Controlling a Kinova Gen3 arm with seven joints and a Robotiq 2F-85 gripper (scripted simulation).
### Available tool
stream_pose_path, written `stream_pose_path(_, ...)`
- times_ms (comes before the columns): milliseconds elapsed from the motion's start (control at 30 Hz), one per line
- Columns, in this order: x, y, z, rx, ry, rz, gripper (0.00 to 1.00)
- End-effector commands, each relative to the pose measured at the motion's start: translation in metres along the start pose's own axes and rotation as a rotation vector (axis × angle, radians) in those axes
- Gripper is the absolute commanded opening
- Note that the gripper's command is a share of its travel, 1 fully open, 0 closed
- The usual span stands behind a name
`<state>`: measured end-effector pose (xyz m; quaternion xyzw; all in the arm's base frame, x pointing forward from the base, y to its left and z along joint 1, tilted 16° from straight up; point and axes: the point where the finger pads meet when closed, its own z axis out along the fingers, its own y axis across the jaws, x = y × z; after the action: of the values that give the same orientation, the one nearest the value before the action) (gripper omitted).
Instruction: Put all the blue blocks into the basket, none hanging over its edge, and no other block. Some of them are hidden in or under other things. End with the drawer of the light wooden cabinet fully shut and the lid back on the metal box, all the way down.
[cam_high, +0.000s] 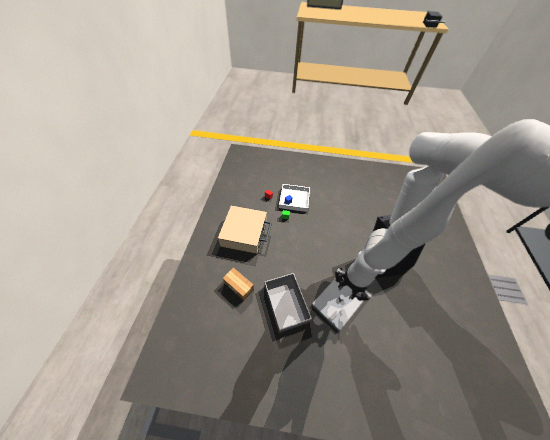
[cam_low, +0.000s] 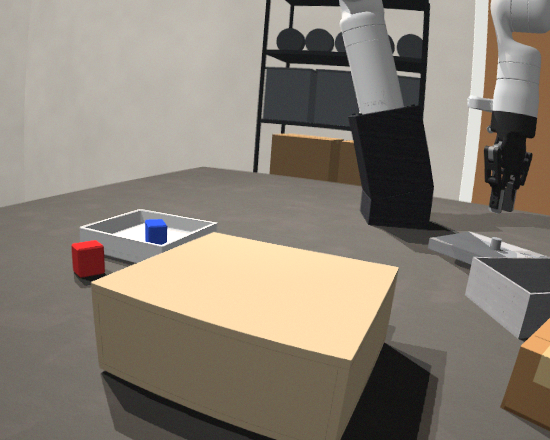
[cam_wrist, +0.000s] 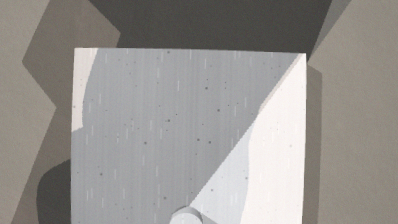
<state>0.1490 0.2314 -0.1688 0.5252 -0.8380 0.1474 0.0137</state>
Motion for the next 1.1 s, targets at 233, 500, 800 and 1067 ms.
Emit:
stream_pose_path(233,-0.002,0.0,0.022,-0.004,-0.012,-0.001,0.48)
stream_pose_path(500,-0.002,0.0,0.031,-0.004,-0.012,-0.001,0.48)
stream_pose_path(800,-0.002,0.0,0.032,-0.004,-0.012,-0.001,0.48)
stream_pose_path(1067,-0.002,0.0,0.032,-0.004,-0.012,-0.001,0.48)
